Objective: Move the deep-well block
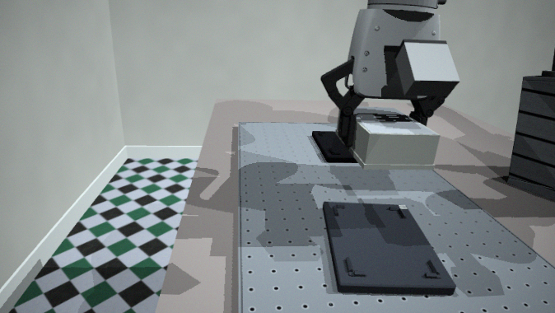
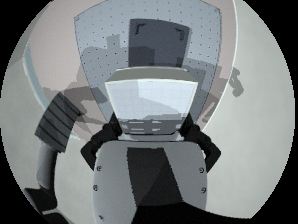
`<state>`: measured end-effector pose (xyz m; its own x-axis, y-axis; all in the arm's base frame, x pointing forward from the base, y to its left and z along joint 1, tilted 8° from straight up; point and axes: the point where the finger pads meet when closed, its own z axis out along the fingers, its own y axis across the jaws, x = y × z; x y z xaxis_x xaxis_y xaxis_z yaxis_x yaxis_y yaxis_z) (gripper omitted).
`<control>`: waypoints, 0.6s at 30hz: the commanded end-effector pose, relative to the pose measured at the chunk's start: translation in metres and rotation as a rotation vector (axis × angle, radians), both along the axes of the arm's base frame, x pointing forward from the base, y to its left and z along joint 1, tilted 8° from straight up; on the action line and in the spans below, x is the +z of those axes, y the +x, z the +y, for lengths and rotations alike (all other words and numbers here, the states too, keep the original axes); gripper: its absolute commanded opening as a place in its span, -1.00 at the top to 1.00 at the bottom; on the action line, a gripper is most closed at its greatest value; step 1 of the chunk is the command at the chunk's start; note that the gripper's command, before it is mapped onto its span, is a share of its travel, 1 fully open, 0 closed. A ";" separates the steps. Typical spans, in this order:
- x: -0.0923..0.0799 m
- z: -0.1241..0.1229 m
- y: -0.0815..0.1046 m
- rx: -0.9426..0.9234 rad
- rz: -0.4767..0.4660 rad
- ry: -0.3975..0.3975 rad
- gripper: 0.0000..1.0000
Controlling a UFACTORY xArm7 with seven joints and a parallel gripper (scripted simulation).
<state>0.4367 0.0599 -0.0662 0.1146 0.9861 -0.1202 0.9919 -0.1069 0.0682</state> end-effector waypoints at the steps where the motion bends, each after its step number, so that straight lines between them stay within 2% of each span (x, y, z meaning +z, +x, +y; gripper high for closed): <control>1: 0.003 -0.011 -0.002 0.003 -0.004 0.002 1.00; 18: 0.008 -0.059 -0.015 0.003 -0.004 0.002 1.00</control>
<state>0.4226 0.0101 -0.0606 0.1144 0.9862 -0.1199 0.9919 -0.1067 0.0686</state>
